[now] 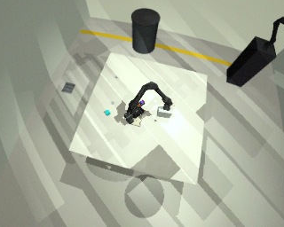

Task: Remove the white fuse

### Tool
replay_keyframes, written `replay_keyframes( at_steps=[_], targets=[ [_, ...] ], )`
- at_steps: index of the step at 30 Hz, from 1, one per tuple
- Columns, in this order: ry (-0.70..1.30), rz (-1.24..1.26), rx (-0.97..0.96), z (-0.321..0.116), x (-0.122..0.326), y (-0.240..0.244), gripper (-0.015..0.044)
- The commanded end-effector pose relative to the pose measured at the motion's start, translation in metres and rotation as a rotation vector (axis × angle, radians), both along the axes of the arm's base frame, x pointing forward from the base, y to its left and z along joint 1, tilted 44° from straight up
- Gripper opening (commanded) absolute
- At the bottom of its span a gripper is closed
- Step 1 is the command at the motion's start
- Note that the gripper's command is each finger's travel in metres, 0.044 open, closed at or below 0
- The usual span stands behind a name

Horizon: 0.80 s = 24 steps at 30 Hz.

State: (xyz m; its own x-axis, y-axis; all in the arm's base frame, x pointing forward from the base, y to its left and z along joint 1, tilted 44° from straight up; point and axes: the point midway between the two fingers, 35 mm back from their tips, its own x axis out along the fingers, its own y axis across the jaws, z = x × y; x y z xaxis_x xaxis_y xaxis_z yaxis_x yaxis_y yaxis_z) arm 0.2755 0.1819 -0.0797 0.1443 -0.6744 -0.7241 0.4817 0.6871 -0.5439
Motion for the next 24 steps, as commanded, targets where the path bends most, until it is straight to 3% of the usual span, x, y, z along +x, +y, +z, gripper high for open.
replay_keyframes(
  at_steps=[1, 24],
  targets=[
    [-0.007, -0.004, 0.01, 0.0087, -0.0002, 0.0067, 0.033],
    [-0.002, 0.001, 0.002, 0.0059, -0.0004, 0.0045, 0.033]
  ],
)
